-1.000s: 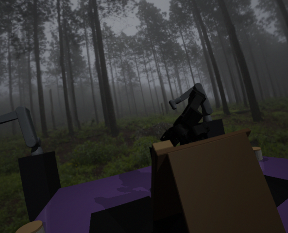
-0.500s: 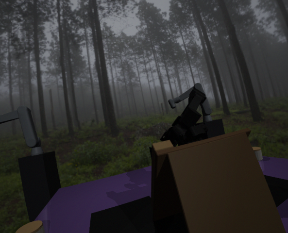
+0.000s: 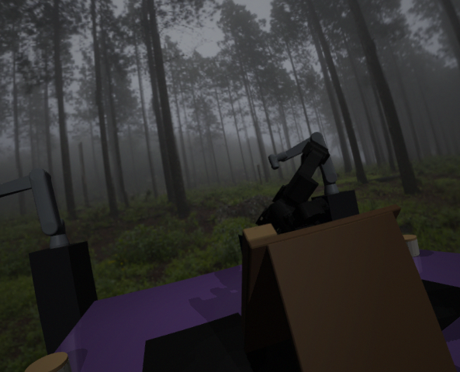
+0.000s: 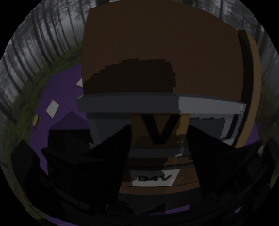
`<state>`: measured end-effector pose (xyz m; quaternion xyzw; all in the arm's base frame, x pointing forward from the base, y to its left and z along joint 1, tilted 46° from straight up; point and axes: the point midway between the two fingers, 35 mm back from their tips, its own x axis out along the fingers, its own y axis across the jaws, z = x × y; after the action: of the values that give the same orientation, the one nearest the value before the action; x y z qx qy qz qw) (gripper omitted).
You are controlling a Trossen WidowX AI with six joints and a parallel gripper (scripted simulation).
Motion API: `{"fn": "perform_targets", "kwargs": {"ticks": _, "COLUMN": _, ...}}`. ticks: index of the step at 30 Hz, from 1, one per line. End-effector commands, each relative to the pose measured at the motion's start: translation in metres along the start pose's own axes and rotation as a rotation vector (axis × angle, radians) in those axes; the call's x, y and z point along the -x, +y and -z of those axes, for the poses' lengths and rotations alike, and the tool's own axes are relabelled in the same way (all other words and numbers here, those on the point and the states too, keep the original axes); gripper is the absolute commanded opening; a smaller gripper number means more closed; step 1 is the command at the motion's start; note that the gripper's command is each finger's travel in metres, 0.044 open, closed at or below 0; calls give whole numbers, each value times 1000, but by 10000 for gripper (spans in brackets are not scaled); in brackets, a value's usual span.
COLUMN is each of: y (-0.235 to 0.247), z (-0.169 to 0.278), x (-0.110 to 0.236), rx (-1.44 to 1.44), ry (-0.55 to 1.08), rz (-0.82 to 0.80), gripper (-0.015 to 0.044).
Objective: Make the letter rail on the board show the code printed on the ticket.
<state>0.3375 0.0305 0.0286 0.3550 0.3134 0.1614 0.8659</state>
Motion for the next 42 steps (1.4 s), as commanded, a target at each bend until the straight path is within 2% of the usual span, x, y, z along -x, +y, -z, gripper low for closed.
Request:
{"fn": "perform_targets", "kwargs": {"ticks": 1, "y": -3, "z": 0, "x": 0, "rx": 1, "ry": 2, "rz": -2, "gripper": 0}}
{"fn": "perform_targets", "kwargs": {"ticks": 42, "y": -24, "z": 1, "x": 0, "rx": 2, "ry": 2, "rz": -1, "gripper": 0}}
